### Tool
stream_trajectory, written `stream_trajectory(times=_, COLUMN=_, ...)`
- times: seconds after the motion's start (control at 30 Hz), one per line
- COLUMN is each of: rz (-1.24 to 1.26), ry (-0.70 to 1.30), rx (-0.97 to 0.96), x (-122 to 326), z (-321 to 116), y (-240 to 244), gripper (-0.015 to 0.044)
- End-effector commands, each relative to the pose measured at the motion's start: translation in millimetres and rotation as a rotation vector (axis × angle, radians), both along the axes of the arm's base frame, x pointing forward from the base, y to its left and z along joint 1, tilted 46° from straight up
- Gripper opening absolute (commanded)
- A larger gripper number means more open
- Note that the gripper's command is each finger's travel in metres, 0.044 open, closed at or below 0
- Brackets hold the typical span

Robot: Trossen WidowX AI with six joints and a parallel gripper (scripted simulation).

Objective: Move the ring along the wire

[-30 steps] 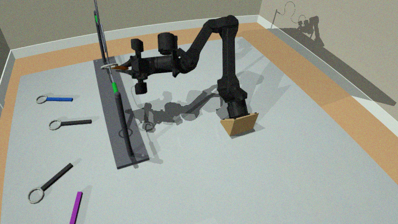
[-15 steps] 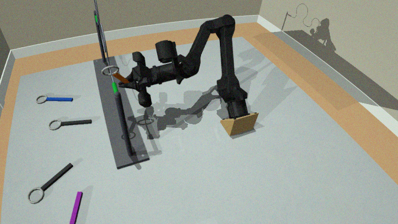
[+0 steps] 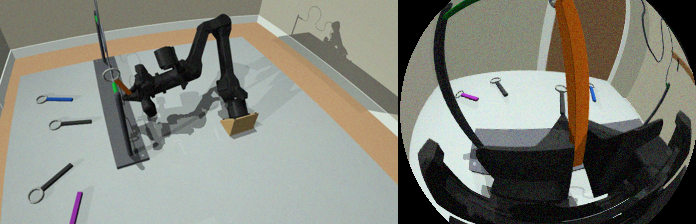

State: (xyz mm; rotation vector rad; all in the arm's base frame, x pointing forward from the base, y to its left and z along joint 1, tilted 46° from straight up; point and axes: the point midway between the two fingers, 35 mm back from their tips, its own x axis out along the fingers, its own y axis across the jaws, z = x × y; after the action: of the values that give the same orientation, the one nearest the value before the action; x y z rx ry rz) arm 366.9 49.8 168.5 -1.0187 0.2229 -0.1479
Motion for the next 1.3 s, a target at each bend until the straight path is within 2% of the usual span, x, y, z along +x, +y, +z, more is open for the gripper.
stream_trajectory(times=0.0, rz=-0.005, ry=0.016, rx=0.069, x=-1.9, z=-10.9, y=6.6, gripper=-0.0150)
stream_trajectory(times=0.43, rz=-0.004, ry=0.035, rx=0.169, x=-5.1, z=-29.3, y=23.2, gripper=-0.0150)
stream_trajectory(times=1.27, rz=-0.002, ry=0.039, rx=0.190, x=-8.7, z=-48.9, y=42.1, gripper=-0.0150)
